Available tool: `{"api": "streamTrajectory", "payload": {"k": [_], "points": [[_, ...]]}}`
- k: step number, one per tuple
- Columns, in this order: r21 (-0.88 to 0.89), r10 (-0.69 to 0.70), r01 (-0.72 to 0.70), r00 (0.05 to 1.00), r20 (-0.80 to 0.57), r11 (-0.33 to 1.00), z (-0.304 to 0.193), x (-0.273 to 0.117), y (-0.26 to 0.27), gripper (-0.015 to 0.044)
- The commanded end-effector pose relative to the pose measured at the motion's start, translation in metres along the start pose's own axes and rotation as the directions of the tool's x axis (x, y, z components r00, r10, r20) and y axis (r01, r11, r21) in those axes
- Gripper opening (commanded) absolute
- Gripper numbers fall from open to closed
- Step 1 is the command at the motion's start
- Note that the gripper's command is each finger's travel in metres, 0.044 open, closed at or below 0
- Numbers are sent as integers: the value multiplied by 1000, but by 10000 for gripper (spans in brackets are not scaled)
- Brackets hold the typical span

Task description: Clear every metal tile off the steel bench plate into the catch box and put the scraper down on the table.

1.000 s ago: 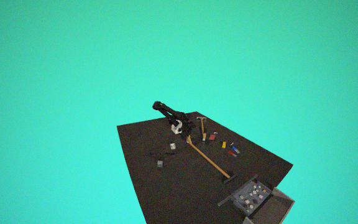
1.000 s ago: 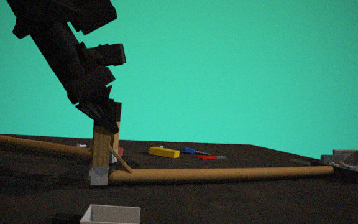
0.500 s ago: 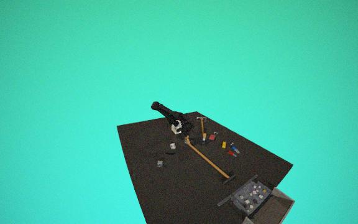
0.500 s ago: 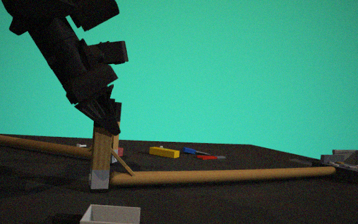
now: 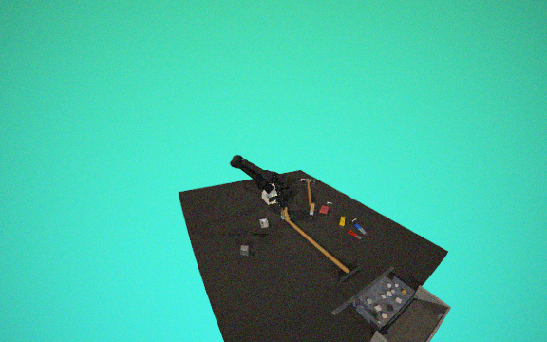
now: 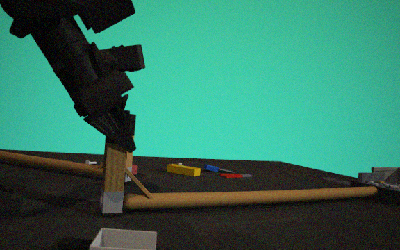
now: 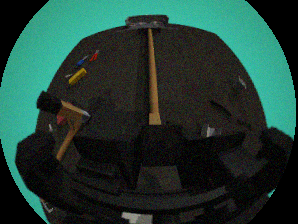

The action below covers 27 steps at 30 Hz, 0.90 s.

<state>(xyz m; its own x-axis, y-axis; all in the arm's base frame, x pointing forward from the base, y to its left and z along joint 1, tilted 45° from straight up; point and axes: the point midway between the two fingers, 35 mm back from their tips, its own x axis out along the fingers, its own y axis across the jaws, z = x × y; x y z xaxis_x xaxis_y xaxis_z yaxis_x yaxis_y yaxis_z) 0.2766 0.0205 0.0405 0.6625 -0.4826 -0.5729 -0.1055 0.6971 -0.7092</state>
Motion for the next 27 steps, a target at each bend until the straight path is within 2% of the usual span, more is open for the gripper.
{"api": "streamTrajectory", "payload": {"k": [1,27], "points": [[9,-1,1,1000,10,1000,9,2,-2,0],[15,-4,4,1000,10,1000,44,23,-10,0]]}}
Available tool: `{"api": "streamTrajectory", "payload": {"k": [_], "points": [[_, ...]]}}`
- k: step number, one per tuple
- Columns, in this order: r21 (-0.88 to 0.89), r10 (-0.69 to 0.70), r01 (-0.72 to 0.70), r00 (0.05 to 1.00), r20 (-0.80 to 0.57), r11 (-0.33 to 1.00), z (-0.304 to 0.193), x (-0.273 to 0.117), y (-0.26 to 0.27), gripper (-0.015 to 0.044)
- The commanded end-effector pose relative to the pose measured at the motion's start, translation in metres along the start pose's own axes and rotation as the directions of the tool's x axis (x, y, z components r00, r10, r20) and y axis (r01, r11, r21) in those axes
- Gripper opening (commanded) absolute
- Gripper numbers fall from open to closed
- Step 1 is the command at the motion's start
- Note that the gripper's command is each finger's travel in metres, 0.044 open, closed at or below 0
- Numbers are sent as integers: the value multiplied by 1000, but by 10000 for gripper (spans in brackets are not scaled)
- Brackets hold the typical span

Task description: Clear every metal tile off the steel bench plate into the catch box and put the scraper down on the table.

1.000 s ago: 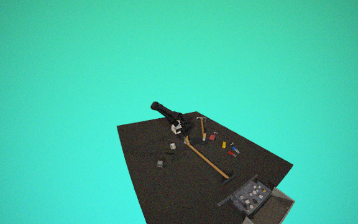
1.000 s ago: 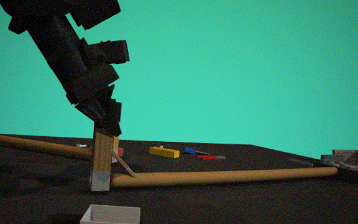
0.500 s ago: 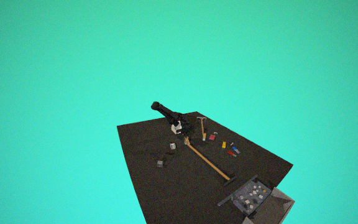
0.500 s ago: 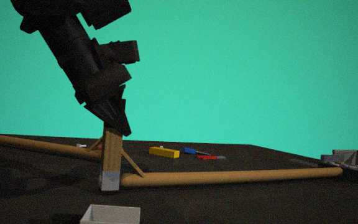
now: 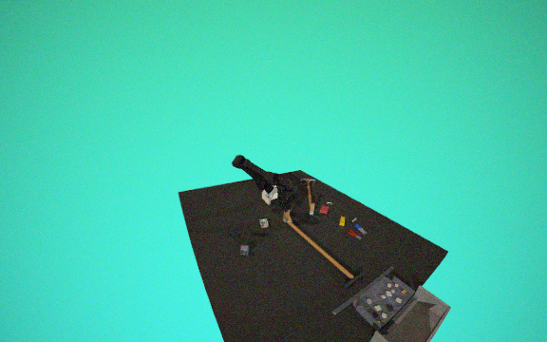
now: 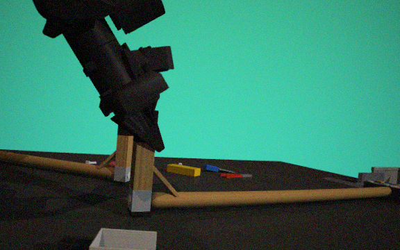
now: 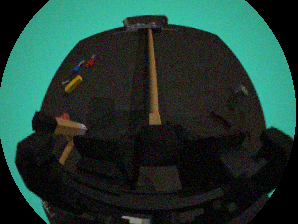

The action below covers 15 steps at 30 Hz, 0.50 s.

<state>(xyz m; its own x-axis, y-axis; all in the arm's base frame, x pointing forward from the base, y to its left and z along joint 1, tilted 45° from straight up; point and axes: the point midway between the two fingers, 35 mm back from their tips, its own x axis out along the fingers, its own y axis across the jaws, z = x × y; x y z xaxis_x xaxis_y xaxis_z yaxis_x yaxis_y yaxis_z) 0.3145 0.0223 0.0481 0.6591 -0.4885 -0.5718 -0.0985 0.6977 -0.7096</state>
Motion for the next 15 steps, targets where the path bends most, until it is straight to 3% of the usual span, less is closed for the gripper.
{"api": "streamTrajectory", "payload": {"k": [1,15], "points": [[10,0,-1,1000,15,1000,13,4,-2,0],[12,-3,3,1000,17,1000,31,17,-5,0]]}}
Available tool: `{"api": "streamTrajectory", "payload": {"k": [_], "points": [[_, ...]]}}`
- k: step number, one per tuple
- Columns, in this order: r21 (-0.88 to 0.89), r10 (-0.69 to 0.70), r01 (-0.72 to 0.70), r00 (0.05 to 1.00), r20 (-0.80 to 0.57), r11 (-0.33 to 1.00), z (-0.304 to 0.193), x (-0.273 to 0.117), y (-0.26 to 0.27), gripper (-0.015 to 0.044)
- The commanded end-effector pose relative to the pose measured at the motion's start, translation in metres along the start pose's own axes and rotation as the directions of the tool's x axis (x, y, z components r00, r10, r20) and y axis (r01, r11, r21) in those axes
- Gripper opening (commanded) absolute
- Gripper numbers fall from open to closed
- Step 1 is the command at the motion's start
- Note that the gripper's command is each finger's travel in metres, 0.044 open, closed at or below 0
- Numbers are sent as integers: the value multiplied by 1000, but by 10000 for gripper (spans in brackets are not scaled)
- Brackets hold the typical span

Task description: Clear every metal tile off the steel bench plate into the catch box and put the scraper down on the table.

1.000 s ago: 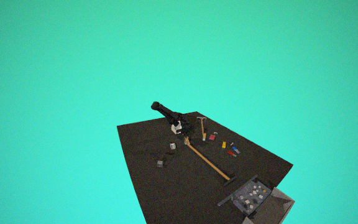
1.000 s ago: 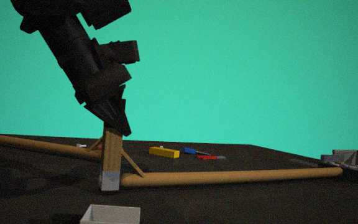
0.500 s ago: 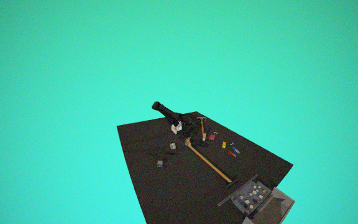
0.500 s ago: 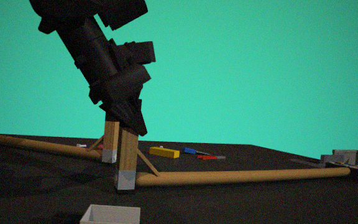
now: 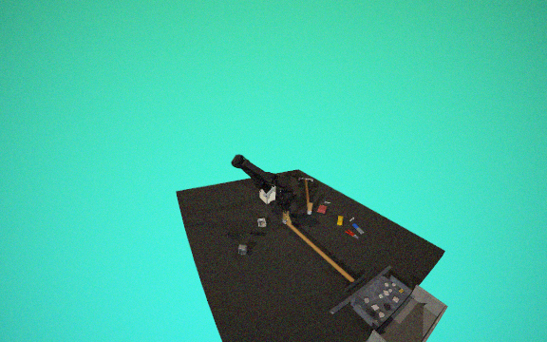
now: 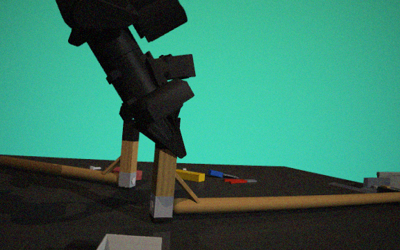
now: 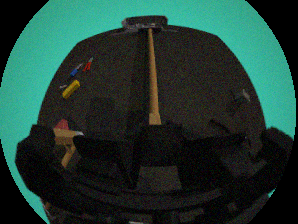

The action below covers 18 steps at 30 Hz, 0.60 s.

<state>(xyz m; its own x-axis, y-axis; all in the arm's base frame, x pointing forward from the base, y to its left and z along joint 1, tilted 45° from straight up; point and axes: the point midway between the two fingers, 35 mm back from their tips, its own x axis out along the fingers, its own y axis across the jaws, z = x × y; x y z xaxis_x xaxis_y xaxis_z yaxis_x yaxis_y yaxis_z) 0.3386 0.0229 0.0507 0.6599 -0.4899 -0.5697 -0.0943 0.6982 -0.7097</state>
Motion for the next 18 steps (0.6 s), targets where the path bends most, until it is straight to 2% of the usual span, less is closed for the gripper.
{"api": "streamTrajectory", "payload": {"k": [1,18], "points": [[9,0,0,1000,16,1000,13,4,-2,0],[11,-6,6,1000,18,1000,33,23,-5,0]]}}
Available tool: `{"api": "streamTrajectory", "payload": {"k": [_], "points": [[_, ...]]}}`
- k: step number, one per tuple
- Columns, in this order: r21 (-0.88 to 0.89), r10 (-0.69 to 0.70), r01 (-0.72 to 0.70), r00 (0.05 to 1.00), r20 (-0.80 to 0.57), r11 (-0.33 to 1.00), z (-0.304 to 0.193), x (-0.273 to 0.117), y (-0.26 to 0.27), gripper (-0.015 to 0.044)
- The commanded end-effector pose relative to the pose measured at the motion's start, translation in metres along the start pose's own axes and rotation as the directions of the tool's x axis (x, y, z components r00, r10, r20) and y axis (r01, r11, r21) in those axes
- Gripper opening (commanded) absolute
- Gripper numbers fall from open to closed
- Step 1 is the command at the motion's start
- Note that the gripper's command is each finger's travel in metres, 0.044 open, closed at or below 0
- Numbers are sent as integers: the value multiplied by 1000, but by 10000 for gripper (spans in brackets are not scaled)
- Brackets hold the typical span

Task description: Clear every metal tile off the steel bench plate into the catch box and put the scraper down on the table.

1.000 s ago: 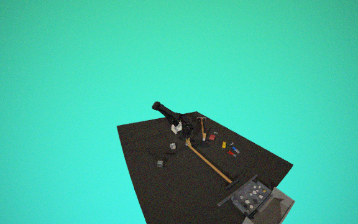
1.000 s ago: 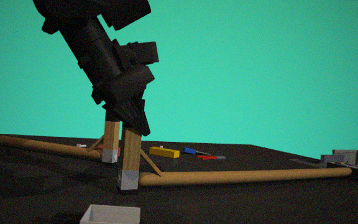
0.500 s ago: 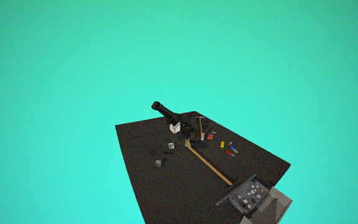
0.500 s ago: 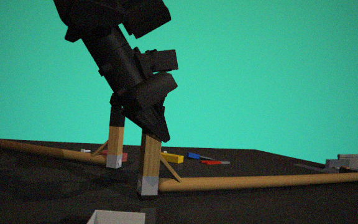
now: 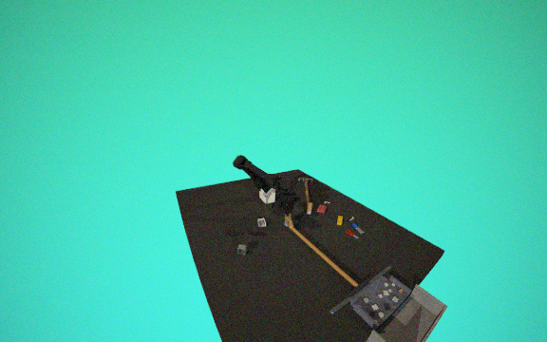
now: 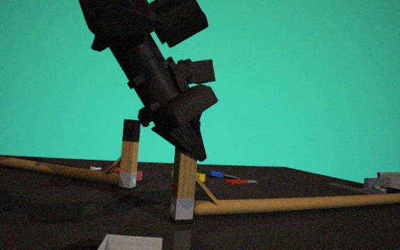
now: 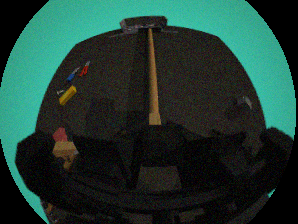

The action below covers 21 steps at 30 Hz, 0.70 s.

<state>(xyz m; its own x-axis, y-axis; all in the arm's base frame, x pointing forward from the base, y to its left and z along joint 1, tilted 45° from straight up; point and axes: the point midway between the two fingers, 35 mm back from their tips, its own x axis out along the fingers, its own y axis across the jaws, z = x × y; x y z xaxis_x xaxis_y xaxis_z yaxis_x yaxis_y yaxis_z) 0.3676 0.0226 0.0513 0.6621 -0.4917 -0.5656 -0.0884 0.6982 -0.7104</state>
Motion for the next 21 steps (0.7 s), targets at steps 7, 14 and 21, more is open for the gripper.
{"api": "streamTrajectory", "payload": {"k": [7,14,21], "points": [[8,-4,4,1000,17,1000,19,12,-1,0],[8,-4,4,1000,17,1000,23,15,-3,0],[9,-4,4,1000,17,1000,30,20,-5,0]]}}
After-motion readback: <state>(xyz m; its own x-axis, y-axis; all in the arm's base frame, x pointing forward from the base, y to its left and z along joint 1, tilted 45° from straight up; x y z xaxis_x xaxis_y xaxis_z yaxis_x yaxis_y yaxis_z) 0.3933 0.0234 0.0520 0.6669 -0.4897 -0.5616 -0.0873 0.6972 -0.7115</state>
